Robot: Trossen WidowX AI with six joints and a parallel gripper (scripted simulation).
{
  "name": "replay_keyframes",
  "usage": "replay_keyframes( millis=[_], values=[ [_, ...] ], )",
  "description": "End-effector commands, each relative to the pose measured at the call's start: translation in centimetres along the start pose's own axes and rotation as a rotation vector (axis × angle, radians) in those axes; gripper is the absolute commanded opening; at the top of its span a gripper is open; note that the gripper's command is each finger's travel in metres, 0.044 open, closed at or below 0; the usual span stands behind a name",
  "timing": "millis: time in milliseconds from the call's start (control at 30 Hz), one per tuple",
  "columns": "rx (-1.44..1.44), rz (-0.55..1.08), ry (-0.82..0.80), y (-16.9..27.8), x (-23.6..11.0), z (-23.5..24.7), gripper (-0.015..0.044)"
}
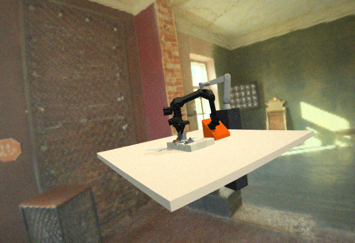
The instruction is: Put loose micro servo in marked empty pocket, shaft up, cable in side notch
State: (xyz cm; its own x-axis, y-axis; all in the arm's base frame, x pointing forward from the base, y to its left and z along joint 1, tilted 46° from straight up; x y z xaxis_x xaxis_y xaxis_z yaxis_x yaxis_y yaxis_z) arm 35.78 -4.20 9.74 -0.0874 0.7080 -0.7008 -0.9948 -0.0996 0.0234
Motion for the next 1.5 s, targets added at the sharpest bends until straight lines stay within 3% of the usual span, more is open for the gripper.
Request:
replay_keyframes(
  millis=[0,1467],
  values=[
    [0.006,-0.004,-0.005,-0.1,0.6,0.0,0.0],
    [0.006,-0.004,-0.006,-0.1,3.7,0.0,0.0]
  ],
)
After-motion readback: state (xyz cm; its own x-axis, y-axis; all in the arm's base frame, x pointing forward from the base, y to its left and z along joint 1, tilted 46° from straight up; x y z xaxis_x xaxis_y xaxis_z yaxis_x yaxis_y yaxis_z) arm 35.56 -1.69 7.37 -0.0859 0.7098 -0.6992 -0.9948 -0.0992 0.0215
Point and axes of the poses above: the point midway between the two fingers, 35 mm back from their tips, its own x axis out along the fingers, its own z axis across the jaws, y = z × x, the point moved 9 cm from there along -x, back along the fingers, and after that the axes turned 4 degrees about x, right-handed, at the moved point
